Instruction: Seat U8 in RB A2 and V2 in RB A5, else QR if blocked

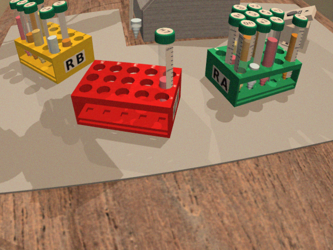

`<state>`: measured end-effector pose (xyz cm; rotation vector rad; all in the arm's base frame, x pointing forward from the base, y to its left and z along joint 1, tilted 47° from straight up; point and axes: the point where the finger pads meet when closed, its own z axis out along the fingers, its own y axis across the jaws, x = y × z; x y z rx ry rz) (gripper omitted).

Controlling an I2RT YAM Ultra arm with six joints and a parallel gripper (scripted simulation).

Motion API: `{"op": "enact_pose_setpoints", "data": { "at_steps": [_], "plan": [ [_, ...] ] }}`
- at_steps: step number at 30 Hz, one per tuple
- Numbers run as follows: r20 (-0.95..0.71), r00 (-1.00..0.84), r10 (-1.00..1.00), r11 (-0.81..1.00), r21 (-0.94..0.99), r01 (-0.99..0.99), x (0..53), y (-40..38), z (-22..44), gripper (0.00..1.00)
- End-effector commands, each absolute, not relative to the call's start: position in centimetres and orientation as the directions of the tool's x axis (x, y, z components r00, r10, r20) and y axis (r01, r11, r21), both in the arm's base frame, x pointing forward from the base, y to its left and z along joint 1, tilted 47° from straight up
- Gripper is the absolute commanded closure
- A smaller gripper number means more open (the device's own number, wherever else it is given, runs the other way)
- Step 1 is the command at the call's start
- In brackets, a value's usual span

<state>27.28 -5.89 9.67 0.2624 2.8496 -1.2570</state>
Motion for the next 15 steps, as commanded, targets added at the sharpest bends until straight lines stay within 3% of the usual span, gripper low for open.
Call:
{"op": "enact_pose_setpoints", "data": {
  "at_steps": [1, 15],
  "plan": [
    [-0.03, -0.996, 0.081, 0.666, -0.742, 0.076, 26.1, -6.0, 10.5, 1.0],
    [-0.03, -0.995, 0.091, 0.664, -0.743, 0.083, 22.5, -7.5, 12.0, 1.0]
  ]
}}
